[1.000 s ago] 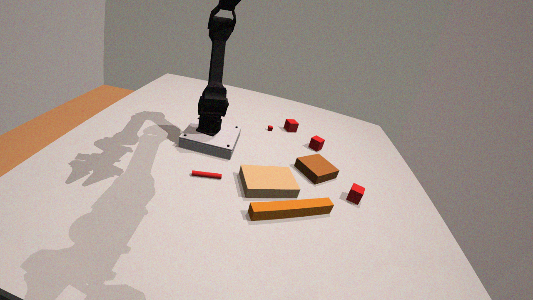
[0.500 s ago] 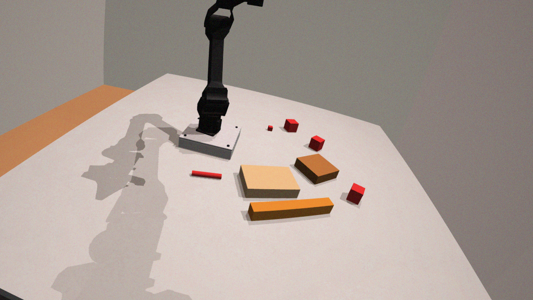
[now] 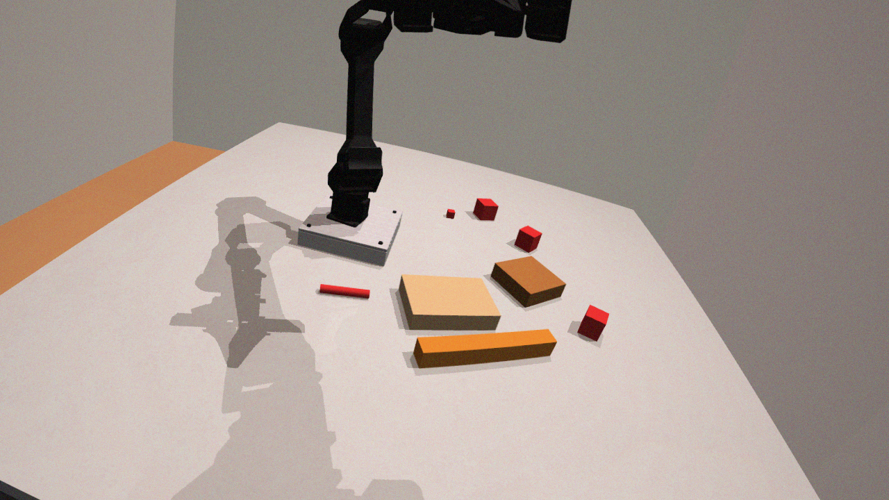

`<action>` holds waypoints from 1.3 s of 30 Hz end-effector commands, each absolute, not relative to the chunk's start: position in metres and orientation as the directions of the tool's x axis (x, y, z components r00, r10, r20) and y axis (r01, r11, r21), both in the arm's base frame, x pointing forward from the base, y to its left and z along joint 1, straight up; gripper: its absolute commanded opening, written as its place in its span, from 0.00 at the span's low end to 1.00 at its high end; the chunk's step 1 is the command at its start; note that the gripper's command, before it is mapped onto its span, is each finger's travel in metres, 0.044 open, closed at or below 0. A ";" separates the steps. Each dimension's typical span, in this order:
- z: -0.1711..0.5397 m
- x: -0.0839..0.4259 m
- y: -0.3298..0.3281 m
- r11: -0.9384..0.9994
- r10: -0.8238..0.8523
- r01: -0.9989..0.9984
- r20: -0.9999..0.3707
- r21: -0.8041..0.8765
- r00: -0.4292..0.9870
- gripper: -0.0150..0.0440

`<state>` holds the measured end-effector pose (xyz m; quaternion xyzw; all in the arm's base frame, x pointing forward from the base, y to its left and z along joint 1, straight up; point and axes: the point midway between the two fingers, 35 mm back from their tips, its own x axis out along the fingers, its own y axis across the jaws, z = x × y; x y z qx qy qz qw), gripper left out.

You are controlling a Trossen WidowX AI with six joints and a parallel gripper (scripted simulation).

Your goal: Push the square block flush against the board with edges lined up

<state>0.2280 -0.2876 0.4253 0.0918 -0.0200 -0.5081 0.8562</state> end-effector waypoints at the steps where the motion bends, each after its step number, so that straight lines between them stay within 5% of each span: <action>1: 0.413 0.244 -0.287 0.505 -0.850 0.857 -0.109 0.106 0.515 0.25; 19: 0.332 0.317 -0.264 0.722 -0.687 0.637 -0.396 -0.270 0.610 0.25; 39: 0.232 0.371 -0.217 0.872 -0.442 0.082 -0.706 -0.482 0.554 0.25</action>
